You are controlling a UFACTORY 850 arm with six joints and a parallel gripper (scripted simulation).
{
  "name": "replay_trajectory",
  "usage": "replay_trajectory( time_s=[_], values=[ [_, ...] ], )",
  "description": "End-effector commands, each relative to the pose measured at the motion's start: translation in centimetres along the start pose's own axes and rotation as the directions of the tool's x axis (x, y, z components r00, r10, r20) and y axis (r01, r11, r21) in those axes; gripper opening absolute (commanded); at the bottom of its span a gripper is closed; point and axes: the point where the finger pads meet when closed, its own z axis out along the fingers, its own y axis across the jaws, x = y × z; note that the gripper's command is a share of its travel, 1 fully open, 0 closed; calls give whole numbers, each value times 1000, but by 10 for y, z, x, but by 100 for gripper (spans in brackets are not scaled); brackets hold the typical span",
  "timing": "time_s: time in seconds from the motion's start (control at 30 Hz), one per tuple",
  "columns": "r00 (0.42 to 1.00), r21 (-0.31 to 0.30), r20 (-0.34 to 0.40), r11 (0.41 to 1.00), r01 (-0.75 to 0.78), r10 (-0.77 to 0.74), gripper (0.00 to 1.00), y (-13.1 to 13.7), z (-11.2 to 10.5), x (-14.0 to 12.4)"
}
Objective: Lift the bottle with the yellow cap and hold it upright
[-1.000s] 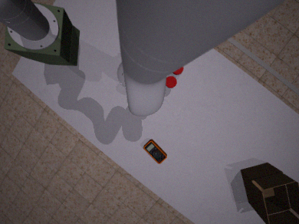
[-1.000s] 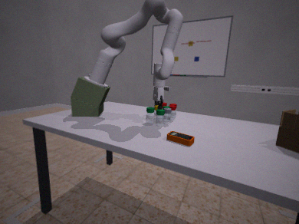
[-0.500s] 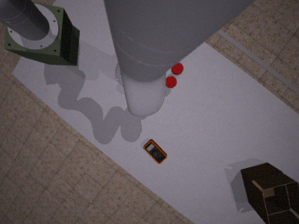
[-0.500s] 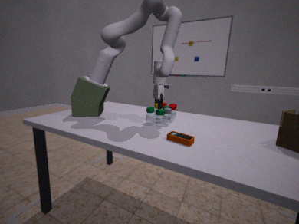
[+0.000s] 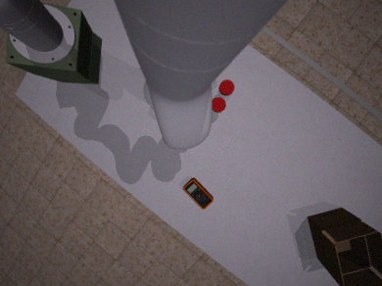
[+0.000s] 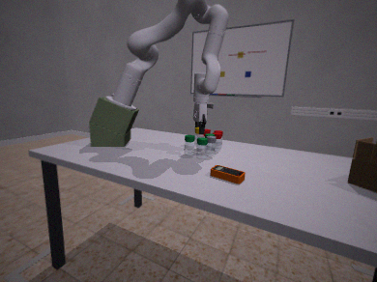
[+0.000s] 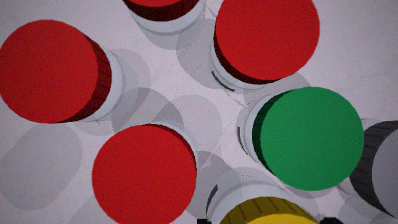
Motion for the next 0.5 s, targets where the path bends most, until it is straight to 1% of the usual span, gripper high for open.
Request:
replay_trajectory(
  time_s=[0.0, 0.47],
  values=[
    [1000, 0, -1, 1000, 0, 0, 0, 0, -5, 1],
    [1000, 0, -1, 1000, 0, 0, 0, 0, -20, 1]
  ],
)
